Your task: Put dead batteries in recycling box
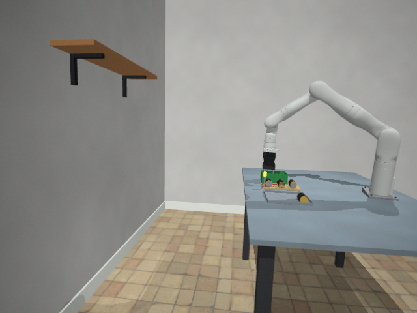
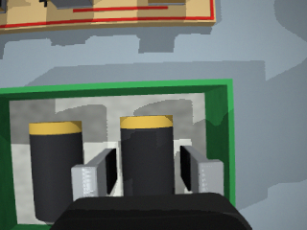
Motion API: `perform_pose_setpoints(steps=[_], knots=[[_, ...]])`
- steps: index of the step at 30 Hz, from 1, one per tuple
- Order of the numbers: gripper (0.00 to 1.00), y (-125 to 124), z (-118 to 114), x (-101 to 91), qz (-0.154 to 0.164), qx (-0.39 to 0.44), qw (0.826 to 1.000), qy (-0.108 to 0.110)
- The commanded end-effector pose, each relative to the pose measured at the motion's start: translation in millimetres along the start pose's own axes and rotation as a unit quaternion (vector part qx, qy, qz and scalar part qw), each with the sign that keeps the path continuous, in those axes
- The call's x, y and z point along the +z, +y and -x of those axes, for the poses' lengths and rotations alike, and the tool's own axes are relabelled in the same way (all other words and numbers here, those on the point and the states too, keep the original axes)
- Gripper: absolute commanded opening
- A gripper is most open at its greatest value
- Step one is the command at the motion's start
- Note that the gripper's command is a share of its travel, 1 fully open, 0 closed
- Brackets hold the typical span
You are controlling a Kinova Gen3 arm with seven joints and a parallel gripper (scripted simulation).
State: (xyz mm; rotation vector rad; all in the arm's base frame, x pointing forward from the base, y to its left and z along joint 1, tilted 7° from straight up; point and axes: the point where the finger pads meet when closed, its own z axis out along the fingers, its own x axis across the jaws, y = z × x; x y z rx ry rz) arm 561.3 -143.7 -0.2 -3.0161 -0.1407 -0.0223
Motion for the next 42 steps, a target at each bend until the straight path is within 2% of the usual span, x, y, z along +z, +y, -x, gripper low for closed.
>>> perform_pose_setpoints(steps=[1, 23, 27, 34, 36, 42], knots=[[0.9, 0.3, -0.4, -0.9, 0.0, 0.0, 1.0, 0.001], [0.9, 0.3, -0.4, -5.4, 0.0, 0.0, 1.0, 0.001], [0.9, 0.2, -0.4, -17.3, 0.0, 0.0, 1.0, 0.001], [0.9, 0.2, -0.4, -50.0, 0.0, 0.0, 1.0, 0.001], [0.9, 0.2, -0.4, -50.0, 0.0, 0.0, 1.0, 0.001], [0.9, 0.2, -0.4, -74.8, 0.0, 0.0, 1.0, 0.001]])
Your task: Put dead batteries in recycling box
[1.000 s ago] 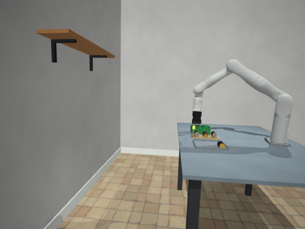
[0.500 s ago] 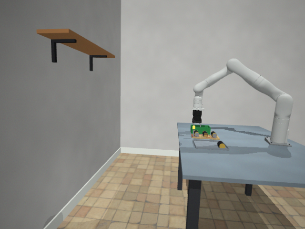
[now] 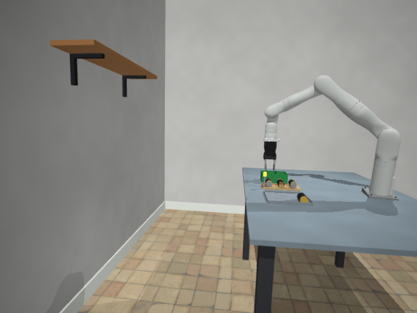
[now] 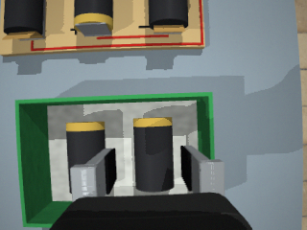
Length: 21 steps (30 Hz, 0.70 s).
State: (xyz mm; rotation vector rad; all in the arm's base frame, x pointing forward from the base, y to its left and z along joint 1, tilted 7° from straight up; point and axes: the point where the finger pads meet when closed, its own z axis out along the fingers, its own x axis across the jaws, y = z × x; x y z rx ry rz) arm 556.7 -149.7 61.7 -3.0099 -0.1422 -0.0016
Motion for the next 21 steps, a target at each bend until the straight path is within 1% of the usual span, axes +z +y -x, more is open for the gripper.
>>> perform_pose_setpoints(steps=[1, 6, 21], knots=[[0.9, 2.1, -3.9, -15.6, 0.004, 0.0, 1.0, 0.007], [0.9, 2.0, -3.8, -23.2, 0.004, 0.0, 1.0, 0.007], [0.9, 2.0, -3.8, -23.8, 0.004, 0.0, 1.0, 0.007]])
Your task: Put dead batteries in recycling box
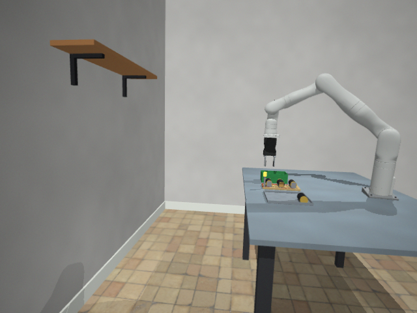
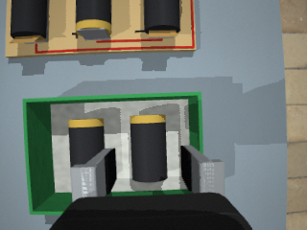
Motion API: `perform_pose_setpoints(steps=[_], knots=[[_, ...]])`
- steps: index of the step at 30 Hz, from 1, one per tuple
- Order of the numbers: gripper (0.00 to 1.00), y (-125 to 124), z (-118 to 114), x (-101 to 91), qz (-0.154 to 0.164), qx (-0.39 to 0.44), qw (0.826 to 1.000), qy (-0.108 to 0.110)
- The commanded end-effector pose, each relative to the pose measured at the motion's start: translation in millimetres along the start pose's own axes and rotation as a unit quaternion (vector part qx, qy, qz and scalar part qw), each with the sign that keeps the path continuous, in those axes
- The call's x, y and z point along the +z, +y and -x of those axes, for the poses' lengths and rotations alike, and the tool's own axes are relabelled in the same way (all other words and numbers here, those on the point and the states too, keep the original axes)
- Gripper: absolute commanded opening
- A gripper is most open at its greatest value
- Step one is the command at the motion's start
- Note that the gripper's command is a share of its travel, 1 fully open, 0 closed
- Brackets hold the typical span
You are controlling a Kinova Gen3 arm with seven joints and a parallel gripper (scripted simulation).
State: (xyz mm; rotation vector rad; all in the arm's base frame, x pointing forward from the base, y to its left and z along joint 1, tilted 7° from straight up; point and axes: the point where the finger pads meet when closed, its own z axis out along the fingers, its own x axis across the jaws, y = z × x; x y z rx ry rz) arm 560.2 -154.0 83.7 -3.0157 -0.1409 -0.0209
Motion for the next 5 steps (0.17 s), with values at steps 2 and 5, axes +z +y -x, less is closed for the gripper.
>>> perform_pose_setpoints(steps=[2, 5], knots=[[0.9, 0.3, -0.6, -1.4, 0.001, 0.0, 1.0, 0.001], [0.9, 0.3, -0.6, -1.4, 0.001, 0.0, 1.0, 0.001]])
